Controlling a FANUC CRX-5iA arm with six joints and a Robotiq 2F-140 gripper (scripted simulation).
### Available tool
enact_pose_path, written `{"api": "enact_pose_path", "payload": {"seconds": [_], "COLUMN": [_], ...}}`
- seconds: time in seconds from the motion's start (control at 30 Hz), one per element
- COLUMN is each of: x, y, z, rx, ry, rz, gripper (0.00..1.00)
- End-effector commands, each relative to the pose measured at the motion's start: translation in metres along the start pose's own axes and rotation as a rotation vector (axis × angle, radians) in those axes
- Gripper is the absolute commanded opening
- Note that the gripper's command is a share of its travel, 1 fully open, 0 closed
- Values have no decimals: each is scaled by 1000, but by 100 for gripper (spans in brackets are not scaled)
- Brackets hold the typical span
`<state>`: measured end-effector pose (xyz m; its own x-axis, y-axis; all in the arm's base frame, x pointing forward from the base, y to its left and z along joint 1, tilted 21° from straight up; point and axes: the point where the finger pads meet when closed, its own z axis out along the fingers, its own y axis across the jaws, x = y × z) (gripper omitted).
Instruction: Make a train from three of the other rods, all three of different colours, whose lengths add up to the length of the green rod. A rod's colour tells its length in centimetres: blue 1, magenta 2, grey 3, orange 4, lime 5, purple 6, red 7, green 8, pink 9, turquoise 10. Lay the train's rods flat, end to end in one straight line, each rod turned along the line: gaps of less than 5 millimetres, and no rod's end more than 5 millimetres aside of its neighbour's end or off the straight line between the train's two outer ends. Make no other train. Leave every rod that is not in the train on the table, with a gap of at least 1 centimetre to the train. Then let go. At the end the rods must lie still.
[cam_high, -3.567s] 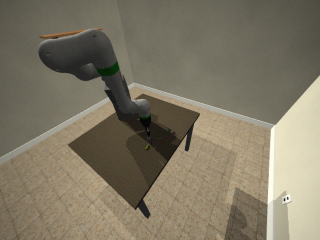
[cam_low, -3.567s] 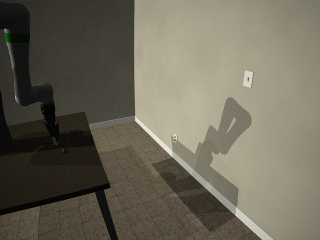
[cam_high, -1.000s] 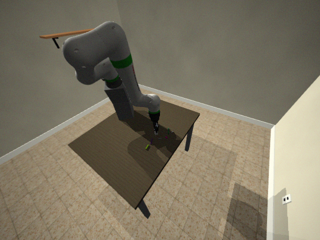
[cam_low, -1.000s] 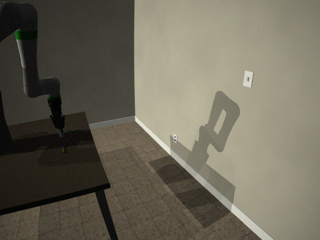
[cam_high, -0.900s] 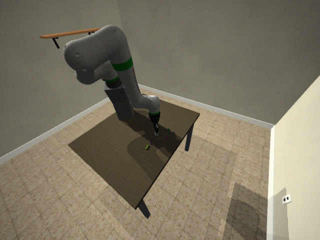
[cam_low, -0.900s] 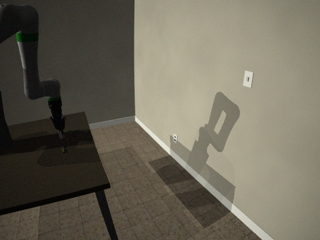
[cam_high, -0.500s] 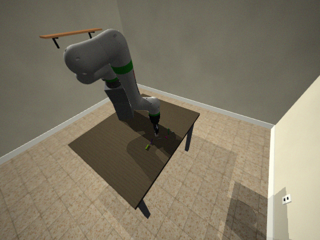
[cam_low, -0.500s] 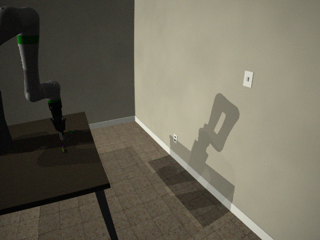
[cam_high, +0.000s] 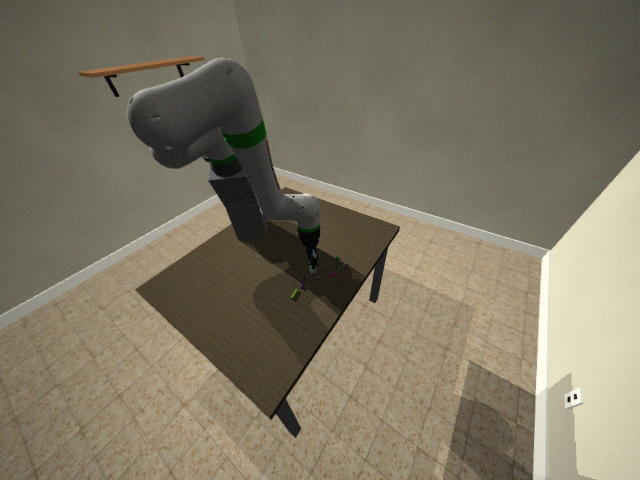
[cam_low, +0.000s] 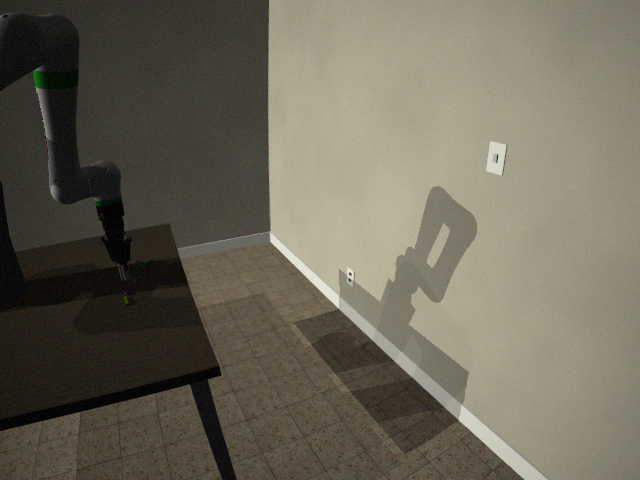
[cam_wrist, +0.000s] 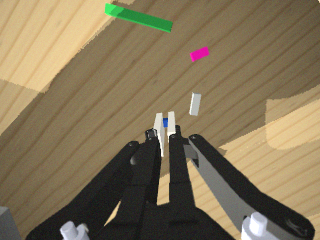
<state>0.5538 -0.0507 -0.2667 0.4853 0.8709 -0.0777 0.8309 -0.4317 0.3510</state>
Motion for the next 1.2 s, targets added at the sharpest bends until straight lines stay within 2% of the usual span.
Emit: {"api": "enact_pose_path", "payload": {"seconds": [0.0,0.57,1.17], "x": [0,0,0], "y": [0,0,0], "z": [0,0,11], "rx": [0,0,0], "ry": [0,0,0], "rz": [0,0,0], "gripper": [3,3,3]}}
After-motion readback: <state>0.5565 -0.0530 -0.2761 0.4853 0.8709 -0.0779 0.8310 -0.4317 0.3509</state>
